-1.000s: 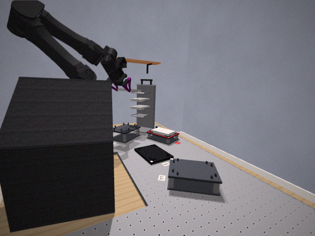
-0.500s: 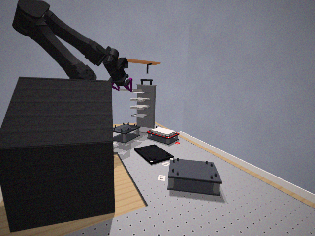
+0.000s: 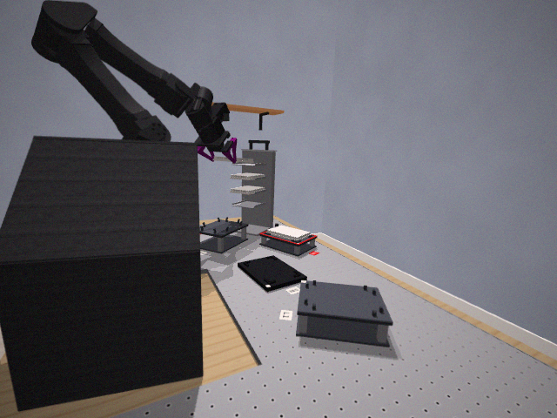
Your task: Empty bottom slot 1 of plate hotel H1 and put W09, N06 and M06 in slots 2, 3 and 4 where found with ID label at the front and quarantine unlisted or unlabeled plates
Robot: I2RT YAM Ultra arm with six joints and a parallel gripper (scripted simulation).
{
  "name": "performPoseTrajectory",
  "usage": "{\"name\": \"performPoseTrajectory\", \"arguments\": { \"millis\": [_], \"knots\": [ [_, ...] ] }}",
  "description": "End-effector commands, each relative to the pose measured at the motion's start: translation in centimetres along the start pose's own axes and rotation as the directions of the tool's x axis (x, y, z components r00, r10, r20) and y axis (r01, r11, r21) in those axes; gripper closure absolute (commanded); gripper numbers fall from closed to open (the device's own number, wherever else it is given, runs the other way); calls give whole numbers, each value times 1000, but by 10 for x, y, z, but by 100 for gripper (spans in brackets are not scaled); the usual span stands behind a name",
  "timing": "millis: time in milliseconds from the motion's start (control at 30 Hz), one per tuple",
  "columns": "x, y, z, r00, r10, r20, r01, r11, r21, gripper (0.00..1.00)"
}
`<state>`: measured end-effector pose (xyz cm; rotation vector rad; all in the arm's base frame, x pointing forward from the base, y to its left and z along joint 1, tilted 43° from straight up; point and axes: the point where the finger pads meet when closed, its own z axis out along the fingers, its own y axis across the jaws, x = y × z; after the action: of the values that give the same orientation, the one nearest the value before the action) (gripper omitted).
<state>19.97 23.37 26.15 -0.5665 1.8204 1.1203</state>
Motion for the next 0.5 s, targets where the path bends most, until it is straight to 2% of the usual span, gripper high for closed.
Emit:
{"name": "performPoseTrajectory", "arguments": {
  "millis": [0, 467],
  "knots": [
    [-23, 8, 2, 998, -23, 52, 24, 1000, -9, 15],
    [-29, 8, 6, 998, -25, 58, 26, 1000, -7, 15]
  ]
}}
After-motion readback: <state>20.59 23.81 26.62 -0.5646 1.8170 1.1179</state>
